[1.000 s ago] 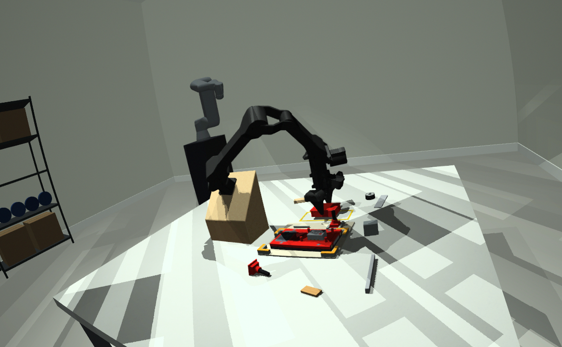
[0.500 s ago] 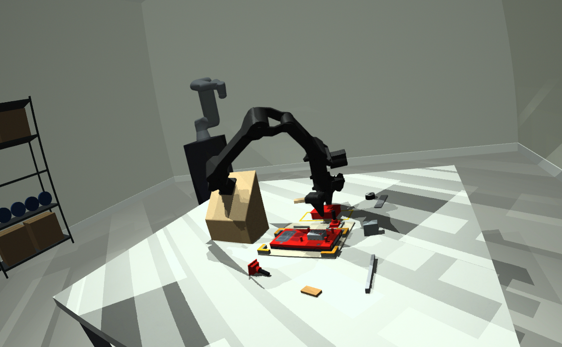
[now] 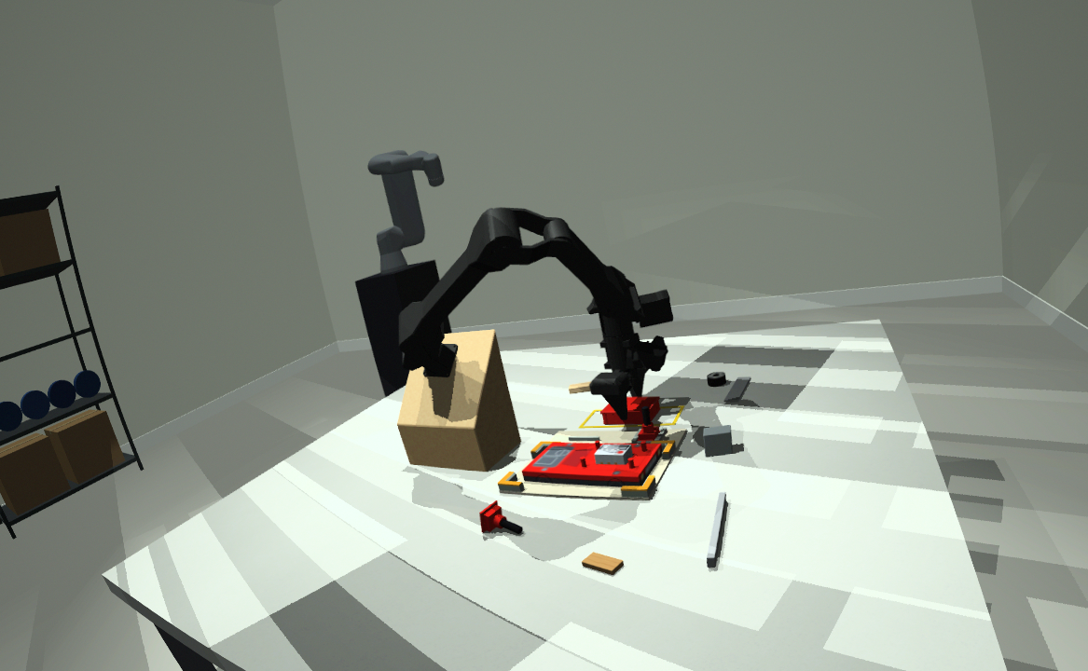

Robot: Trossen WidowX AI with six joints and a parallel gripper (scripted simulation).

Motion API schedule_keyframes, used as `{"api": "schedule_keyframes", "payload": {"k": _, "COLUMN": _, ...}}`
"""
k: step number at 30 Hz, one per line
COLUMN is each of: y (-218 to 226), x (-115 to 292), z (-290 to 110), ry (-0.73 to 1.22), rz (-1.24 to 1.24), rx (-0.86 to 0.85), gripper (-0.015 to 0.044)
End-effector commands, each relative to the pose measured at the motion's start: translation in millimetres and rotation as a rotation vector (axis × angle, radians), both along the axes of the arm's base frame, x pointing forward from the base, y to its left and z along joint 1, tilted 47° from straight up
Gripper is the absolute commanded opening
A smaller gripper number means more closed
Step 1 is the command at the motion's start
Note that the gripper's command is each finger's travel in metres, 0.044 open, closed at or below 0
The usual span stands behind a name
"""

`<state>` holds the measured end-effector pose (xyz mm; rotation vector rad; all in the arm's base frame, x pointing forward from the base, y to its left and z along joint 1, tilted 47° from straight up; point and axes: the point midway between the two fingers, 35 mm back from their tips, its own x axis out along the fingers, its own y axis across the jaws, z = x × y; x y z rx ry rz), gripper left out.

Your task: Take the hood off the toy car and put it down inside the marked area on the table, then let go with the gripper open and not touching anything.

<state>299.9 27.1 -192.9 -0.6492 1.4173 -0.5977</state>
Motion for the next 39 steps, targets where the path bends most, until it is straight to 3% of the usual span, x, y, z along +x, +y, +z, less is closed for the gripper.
{"api": "schedule_keyframes", "payload": {"k": 1, "y": 0, "x": 0, "z": 0, "ry": -0.001, "rz": -0.001, "rx": 0.0, "gripper": 0.0315}}
{"api": "schedule_keyframes", "payload": {"k": 6, "y": 2, "x": 0, "z": 2, "ry": -0.001, "rz": -0.001, "rx": 0.001, "gripper": 0.044}}
{"api": "schedule_keyframes", "payload": {"k": 15, "y": 53, "x": -5, "z": 49, "ry": 0.0, "rz": 0.0, "rx": -0.001, "gripper": 0.044}}
{"api": "schedule_keyframes", "payload": {"k": 39, "y": 53, "x": -5, "z": 49, "ry": 0.0, "rz": 0.0, "rx": -0.001, "gripper": 0.044}}
